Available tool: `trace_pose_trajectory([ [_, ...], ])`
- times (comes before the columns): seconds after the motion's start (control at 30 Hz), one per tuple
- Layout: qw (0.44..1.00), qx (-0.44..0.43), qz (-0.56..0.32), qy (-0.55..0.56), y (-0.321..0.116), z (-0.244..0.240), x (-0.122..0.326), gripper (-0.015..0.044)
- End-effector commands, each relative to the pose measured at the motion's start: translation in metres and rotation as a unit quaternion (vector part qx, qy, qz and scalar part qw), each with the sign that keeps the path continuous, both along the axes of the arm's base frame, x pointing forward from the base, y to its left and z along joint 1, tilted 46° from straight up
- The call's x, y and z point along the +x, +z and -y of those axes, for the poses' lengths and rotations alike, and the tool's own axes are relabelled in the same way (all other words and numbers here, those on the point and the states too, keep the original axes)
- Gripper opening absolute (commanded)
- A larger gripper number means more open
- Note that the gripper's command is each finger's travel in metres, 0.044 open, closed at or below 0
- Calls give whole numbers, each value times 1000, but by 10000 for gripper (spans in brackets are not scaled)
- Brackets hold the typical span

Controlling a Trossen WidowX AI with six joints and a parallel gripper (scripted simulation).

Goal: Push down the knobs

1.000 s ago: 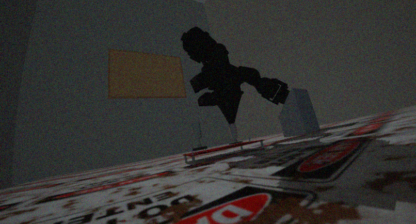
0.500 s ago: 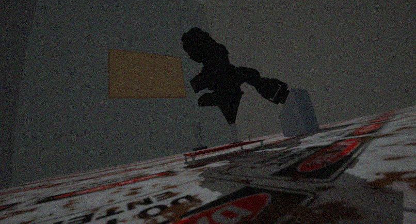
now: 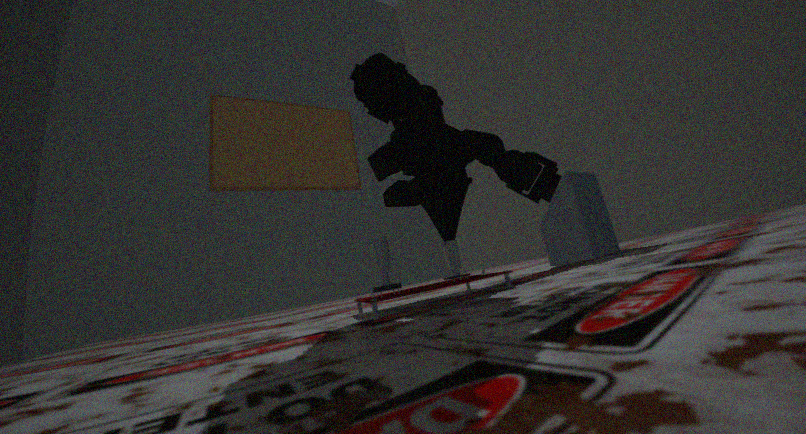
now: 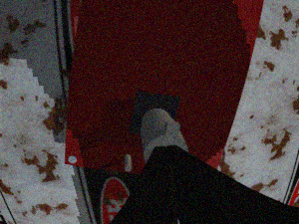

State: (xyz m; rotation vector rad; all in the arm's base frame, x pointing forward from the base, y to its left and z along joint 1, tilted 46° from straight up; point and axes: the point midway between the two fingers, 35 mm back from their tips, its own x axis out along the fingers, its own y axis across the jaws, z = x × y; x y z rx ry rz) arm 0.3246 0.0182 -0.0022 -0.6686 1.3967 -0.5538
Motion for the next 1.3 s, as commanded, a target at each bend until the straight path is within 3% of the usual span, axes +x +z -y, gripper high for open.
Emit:
trace_pose_trajectory([
  [0.0, 1000, -2, 1, -6, -3, 6, 2, 0],
  [1.27, 1000, -2, 1, -6, 2, 0, 1, 0],
])
